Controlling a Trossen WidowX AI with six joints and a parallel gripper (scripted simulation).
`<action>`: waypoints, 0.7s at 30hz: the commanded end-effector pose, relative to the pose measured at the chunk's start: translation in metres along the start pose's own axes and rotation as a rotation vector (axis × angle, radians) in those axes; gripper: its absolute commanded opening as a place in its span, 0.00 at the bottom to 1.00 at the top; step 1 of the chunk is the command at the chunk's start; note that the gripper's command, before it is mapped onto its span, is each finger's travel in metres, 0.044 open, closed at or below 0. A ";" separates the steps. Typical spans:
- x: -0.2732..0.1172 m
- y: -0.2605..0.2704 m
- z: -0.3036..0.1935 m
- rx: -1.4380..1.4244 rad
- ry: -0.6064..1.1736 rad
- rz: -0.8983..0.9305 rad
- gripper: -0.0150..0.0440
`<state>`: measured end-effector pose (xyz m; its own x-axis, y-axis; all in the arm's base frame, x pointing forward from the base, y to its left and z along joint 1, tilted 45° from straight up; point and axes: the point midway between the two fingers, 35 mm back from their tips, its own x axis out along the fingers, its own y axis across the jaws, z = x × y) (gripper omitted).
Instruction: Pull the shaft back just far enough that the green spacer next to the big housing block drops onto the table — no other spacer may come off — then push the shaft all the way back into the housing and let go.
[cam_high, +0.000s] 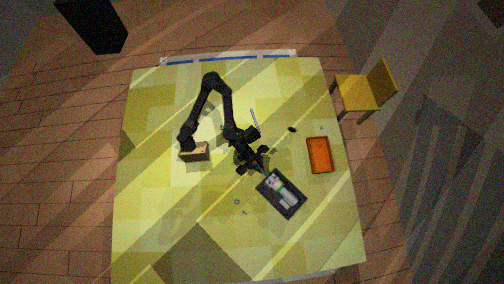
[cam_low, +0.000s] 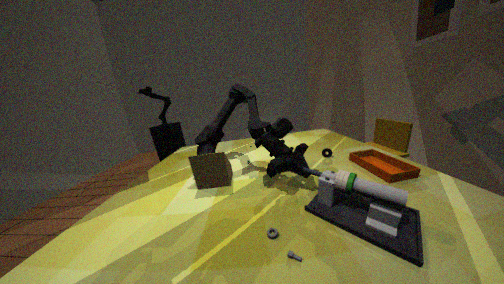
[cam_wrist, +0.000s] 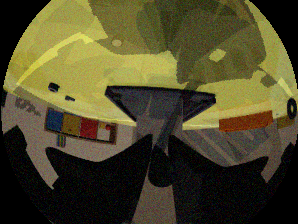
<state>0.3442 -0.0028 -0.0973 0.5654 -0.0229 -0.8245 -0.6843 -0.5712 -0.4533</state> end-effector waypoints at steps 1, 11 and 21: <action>-0.001 0.001 0.001 0.004 -0.002 0.002 0.25; -0.002 0.001 0.002 0.004 -0.002 0.002 0.25; -0.003 0.001 0.002 0.004 -0.002 0.002 0.25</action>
<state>0.3425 -0.0018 -0.0961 0.5653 -0.0229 -0.8246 -0.6843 -0.5712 -0.4533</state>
